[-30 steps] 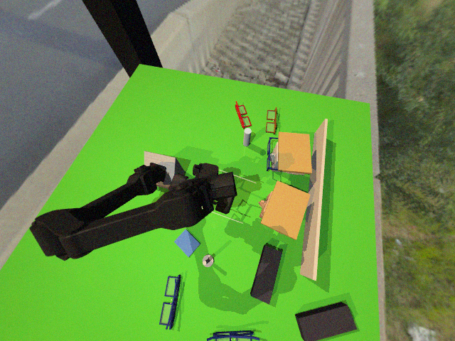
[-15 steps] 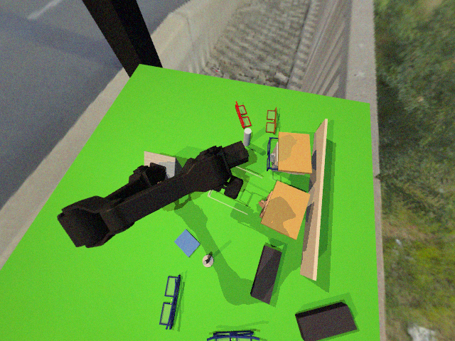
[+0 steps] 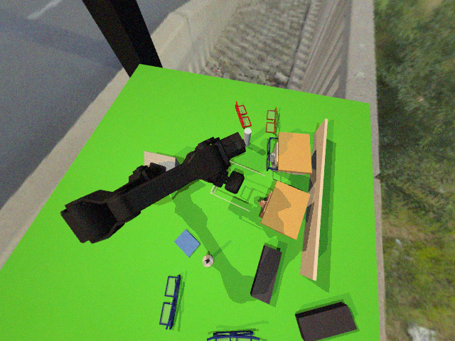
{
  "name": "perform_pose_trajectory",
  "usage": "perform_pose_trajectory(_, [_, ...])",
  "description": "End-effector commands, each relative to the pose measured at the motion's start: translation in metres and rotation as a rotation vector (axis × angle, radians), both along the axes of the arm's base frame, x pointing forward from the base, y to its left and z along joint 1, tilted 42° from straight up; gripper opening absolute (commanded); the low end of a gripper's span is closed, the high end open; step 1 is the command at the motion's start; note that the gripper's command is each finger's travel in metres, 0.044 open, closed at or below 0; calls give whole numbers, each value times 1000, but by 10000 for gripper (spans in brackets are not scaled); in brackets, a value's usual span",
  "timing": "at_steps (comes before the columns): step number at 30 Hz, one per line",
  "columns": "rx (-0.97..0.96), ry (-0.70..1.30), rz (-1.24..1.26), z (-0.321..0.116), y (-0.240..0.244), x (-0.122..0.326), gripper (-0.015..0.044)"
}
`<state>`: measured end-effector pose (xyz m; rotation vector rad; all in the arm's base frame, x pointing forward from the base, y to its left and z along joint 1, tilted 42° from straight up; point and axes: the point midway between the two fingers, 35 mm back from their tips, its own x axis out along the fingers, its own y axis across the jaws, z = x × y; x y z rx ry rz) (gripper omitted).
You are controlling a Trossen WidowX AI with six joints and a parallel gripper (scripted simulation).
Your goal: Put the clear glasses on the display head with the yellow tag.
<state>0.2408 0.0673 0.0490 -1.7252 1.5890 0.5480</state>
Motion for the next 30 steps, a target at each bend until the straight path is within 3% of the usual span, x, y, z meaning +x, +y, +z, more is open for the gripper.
perform_pose_trajectory(1, [-7,-33,31,-4,-4,-1,0])
perform_pose_trajectory(30, [2,14,-11,-26,-23,2,0])
